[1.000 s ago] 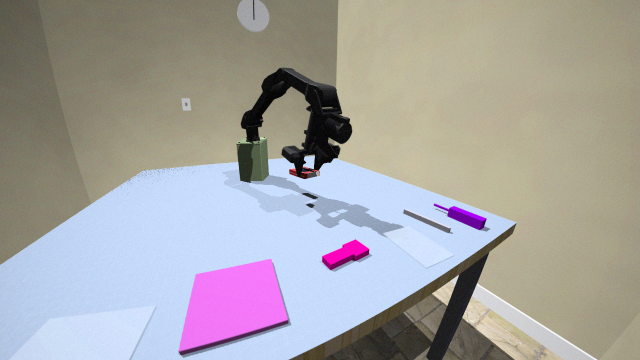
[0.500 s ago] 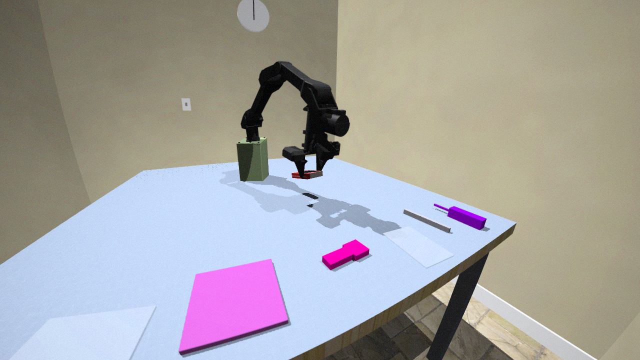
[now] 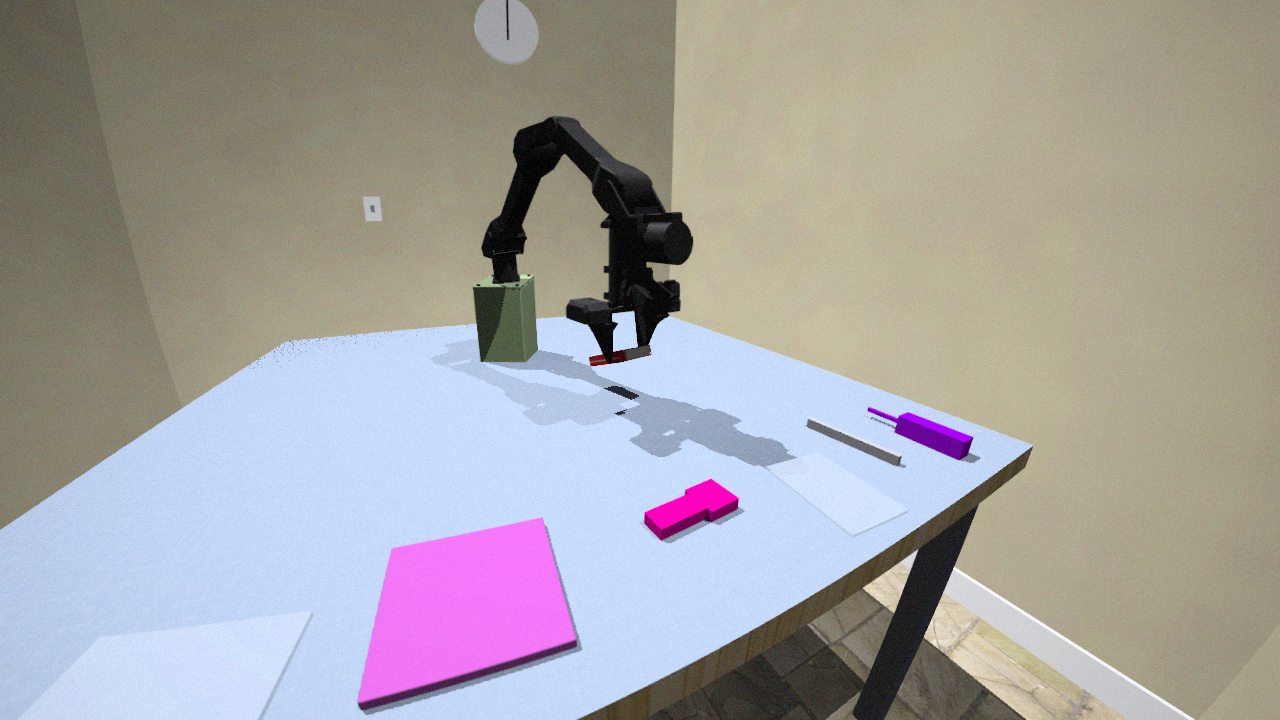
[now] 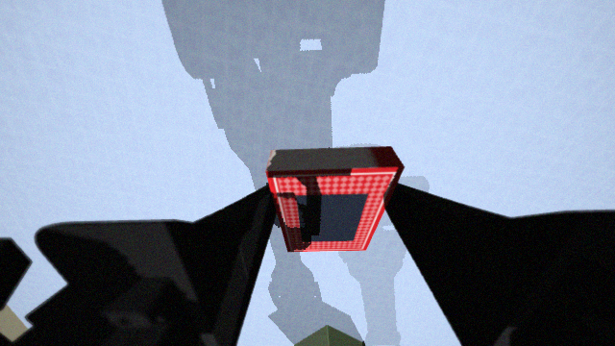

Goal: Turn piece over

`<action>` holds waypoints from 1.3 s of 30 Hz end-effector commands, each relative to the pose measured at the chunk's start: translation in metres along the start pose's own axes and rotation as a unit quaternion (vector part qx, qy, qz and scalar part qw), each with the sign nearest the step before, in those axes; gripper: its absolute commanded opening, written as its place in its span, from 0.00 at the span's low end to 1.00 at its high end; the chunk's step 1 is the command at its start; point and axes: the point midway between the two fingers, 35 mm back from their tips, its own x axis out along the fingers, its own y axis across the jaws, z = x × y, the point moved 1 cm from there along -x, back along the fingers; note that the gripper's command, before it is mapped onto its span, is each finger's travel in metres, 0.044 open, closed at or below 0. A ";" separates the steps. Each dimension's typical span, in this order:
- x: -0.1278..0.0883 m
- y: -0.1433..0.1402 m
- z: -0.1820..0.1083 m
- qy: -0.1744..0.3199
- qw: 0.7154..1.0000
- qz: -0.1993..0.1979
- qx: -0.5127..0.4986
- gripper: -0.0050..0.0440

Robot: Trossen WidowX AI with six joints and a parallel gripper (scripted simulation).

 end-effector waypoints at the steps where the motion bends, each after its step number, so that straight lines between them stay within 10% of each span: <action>1: 0.001 0.000 -0.001 0.003 1.000 0.000 0.000 0.10; 39: 0.013 0.001 0.016 -0.168 0.986 0.002 0.000 0.10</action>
